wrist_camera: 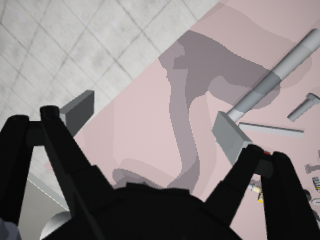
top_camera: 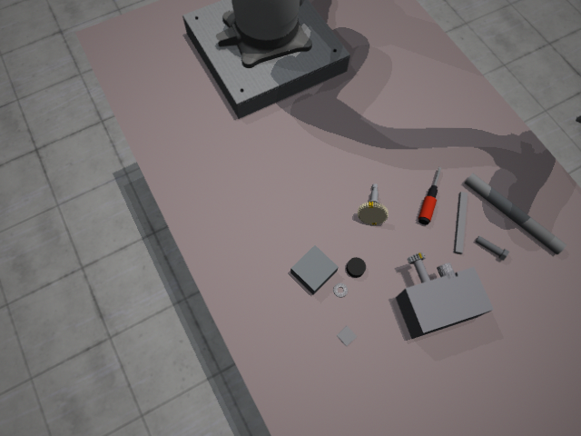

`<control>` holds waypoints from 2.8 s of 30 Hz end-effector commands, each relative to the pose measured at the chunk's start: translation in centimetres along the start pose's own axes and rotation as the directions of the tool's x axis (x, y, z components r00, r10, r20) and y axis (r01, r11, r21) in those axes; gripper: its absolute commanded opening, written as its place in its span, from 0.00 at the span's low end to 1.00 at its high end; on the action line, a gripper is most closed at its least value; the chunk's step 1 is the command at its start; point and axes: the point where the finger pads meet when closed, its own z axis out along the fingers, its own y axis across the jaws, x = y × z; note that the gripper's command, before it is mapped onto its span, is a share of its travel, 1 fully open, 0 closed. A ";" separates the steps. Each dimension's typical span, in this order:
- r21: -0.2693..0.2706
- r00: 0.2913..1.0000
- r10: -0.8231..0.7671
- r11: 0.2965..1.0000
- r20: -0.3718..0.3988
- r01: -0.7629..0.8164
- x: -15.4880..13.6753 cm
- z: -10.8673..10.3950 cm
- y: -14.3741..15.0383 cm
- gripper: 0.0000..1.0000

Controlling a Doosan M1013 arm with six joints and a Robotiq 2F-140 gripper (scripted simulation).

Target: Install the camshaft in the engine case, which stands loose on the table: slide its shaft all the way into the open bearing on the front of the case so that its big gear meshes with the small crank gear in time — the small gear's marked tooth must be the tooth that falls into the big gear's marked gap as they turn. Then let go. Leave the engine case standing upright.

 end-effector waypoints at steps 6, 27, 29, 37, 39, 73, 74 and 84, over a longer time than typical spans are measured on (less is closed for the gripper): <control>0.000 1.000 0.000 1.000 0.000 0.000 0.0 0.0 0.0 1.00; 0.070 0.993 -0.077 0.994 -0.091 0.084 -2.7 -0.5 4.3 1.00; 0.084 0.988 -0.098 0.991 -0.123 0.109 -3.5 -0.6 5.5 1.00; 0.102 0.934 -0.185 0.969 -0.307 0.226 -8.3 -1.1 11.5 1.00; 0.102 0.934 -0.185 0.969 -0.307 0.226 -8.3 -1.1 11.5 1.00; -0.404 0.625 -0.432 0.893 -0.650 0.197 -29.6 2.0 28.6 1.00; -0.442 0.623 -0.447 0.880 -0.643 0.175 -31.1 2.5 29.3 1.00; -0.553 0.636 -0.482 0.827 -0.602 0.103 -36.0 4.6 31.1 1.00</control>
